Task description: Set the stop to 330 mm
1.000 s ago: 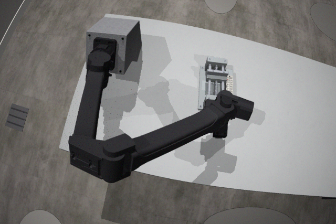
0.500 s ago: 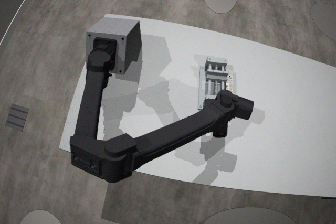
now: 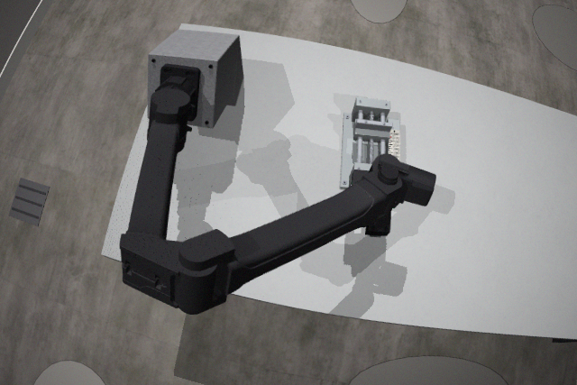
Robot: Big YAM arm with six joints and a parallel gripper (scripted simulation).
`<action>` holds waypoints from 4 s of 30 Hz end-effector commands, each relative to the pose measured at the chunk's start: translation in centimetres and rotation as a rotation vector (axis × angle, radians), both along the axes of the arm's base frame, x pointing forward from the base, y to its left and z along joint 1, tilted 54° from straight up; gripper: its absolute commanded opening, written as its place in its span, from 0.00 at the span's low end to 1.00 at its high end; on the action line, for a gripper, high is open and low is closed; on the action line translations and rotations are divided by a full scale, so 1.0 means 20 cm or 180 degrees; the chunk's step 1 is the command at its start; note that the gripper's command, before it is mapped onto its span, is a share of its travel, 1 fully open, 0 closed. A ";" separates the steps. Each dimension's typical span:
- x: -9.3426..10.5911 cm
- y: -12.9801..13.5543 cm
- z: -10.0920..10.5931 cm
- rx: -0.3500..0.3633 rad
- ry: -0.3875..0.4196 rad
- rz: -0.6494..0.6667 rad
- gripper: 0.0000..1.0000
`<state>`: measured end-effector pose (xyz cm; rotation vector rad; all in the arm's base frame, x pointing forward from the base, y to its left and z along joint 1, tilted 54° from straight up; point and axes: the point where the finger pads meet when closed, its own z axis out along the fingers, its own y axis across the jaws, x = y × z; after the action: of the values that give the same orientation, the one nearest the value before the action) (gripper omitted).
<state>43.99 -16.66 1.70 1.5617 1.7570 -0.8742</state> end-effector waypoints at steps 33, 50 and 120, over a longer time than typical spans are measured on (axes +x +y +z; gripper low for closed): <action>-0.02 0.41 0.27 -0.0010 0.0028 -0.0012 0.53; 0.32 0.65 -0.03 0.0007 -0.0081 -0.0055 0.53; 0.29 0.52 -0.23 -0.0008 0.0016 0.0027 0.53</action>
<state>49.82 -6.41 -2.39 1.5651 1.7523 -0.8707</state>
